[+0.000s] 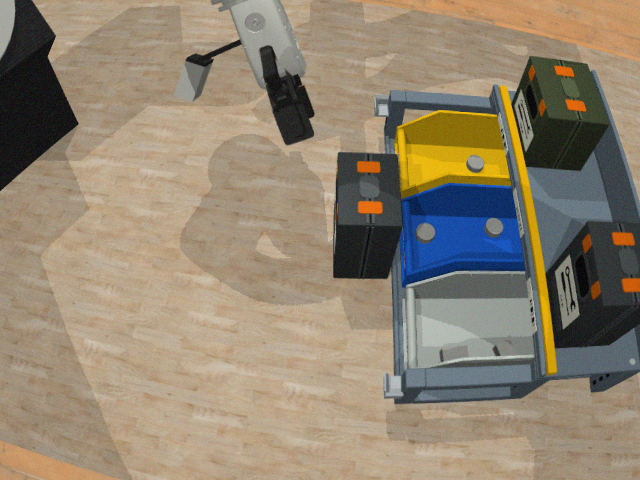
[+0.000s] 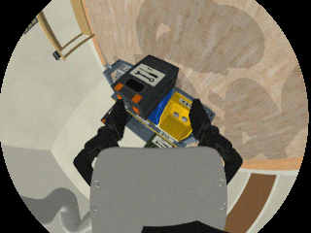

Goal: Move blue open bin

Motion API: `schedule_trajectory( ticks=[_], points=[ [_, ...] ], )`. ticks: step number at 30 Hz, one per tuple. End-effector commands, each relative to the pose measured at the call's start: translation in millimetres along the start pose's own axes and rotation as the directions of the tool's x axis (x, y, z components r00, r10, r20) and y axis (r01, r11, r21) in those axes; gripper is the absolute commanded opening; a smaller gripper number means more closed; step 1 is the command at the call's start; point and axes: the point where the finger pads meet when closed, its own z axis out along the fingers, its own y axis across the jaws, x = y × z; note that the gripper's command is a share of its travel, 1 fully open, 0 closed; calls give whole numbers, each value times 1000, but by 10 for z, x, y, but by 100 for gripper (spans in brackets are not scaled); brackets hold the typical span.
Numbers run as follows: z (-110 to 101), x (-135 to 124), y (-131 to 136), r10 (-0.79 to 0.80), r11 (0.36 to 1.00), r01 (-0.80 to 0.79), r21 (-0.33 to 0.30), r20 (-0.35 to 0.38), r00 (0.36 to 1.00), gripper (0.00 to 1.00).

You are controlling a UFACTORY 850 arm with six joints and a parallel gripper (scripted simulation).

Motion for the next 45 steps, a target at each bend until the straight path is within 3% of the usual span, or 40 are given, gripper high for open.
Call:
schedule_trajectory(
  ticks=[1,6,11,23,28,40,45],
  points=[
    [34,9,-12,0,1000,0,7,-8,1000,100],
    [34,9,-12,0,1000,0,7,-8,1000,100],
    [379,335,-284,26,992,-5,124,-166,986,100],
    [379,335,-284,26,992,-5,124,-166,986,100],
    [724,661,-555,25,992,-5,124,-166,986,100],
    [724,661,-555,25,992,-5,124,-166,986,100],
    [952,1050,-862,68,971,9,238,-315,947,100]
  ],
)
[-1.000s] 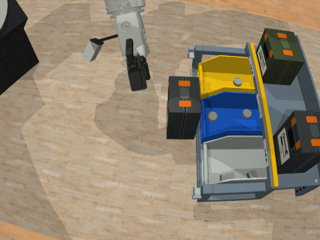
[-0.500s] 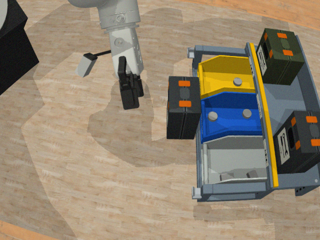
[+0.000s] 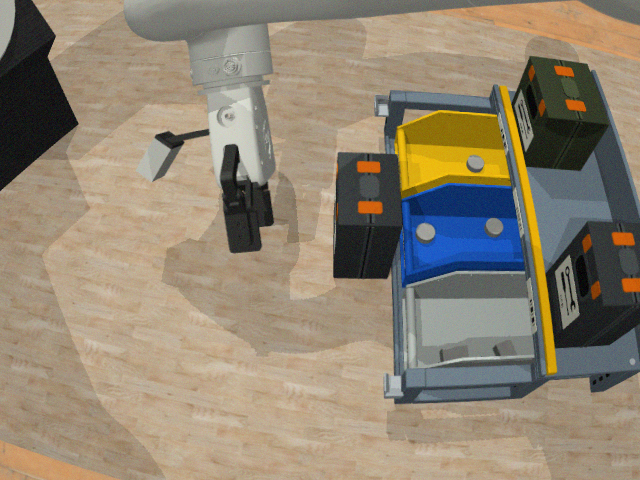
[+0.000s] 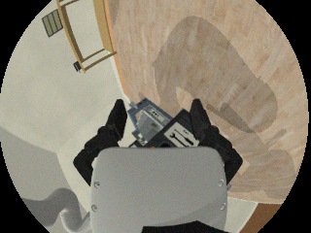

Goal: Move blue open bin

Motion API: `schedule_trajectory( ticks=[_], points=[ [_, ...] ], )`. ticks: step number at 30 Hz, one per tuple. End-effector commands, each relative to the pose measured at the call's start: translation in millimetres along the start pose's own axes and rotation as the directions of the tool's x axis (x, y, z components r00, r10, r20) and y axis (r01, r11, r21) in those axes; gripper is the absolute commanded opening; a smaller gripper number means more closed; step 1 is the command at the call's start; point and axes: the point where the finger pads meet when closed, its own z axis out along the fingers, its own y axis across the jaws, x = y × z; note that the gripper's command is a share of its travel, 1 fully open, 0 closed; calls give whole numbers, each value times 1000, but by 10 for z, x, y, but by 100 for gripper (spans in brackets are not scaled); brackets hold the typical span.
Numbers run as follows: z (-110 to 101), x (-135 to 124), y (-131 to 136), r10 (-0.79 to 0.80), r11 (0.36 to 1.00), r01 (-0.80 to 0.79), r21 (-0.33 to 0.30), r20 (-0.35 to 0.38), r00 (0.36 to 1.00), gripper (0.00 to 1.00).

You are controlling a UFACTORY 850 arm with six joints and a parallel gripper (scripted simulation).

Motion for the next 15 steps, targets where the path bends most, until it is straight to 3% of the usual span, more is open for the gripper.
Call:
schedule_trajectory(
  ticks=[1,12,15],
  points=[
    [250,216,-185,14,997,-5,80,-108,994,100],
    [250,216,-185,14,997,-5,80,-108,994,100],
    [426,430,-358,34,989,-3,150,-200,979,100]
  ],
)
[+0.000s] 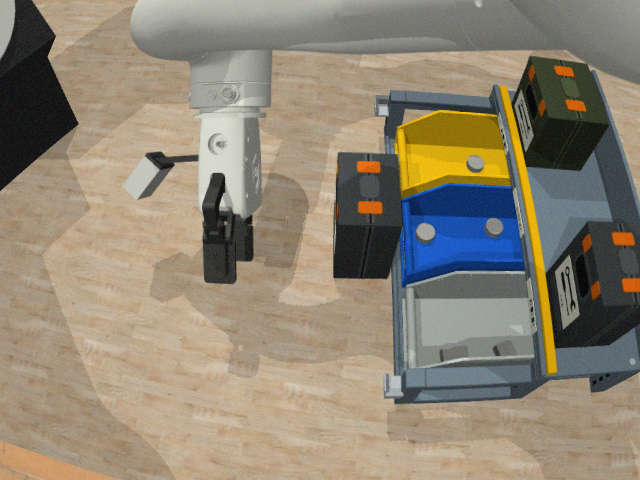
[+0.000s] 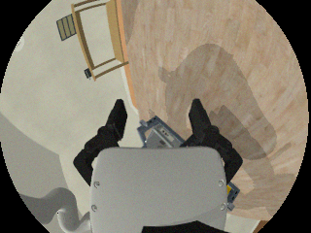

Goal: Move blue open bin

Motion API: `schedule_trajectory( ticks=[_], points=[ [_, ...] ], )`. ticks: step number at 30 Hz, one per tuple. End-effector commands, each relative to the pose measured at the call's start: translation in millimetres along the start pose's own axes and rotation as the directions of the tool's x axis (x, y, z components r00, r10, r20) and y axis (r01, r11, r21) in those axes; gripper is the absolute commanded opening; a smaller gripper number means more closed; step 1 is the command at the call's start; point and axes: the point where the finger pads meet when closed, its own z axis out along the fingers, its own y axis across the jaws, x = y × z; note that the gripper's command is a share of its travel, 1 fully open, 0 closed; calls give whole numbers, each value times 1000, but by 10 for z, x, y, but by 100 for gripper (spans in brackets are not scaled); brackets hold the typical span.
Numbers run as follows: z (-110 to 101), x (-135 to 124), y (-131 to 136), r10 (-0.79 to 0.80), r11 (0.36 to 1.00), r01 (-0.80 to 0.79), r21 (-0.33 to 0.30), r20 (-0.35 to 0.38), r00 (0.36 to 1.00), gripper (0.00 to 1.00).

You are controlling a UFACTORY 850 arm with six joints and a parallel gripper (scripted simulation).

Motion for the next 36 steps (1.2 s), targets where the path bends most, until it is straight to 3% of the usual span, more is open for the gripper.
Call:
schedule_trajectory(
  ticks=[1,2,14,19,31,36],
  points=[
    [260,225,-192,16,996,-6,84,-114,993,100],
    [333,288,-246,22,994,-6,108,-145,989,100],
    [333,288,-246,22,994,-6,108,-145,989,100],
    [695,602,-509,22,994,-6,108,-145,989,100],
    [695,602,-509,22,994,-6,108,-145,989,100],
    [947,981,-810,62,975,6,223,-296,953,100]
  ],
)
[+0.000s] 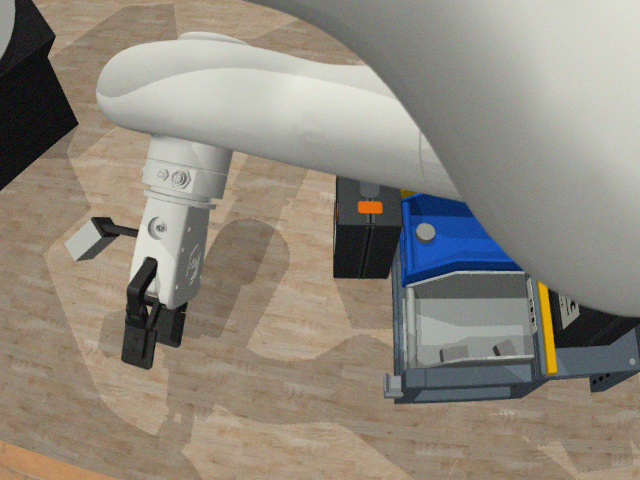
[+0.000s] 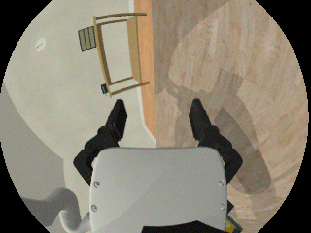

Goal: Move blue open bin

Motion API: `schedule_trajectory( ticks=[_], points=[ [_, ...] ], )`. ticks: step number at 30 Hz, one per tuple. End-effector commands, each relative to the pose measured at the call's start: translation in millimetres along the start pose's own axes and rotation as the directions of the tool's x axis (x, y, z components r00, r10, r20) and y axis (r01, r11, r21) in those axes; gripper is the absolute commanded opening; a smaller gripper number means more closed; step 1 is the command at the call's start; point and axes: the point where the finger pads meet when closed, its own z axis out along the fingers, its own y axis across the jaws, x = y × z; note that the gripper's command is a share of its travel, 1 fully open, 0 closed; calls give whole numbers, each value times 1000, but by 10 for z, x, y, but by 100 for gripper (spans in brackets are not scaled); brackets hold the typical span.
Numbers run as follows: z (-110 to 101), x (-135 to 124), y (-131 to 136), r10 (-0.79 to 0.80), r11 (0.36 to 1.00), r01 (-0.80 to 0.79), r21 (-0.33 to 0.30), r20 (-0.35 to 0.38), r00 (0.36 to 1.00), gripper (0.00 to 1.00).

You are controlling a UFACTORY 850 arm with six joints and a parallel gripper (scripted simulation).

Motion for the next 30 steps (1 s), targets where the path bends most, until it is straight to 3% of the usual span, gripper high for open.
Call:
schedule_trajectory(
  ticks=[1,12,17,29,30],
  points=[
    [257,213,-184,14,997,-5,80,-108,994,100],
    [257,213,-184,14,997,-5,80,-108,994,100],
    [561,475,-404,14,997,-5,80,-108,994,100],
    [561,475,-404,14,997,-5,80,-108,994,100],
    [610,549,-463,20,995,-5,104,-139,990,100]
  ],
)
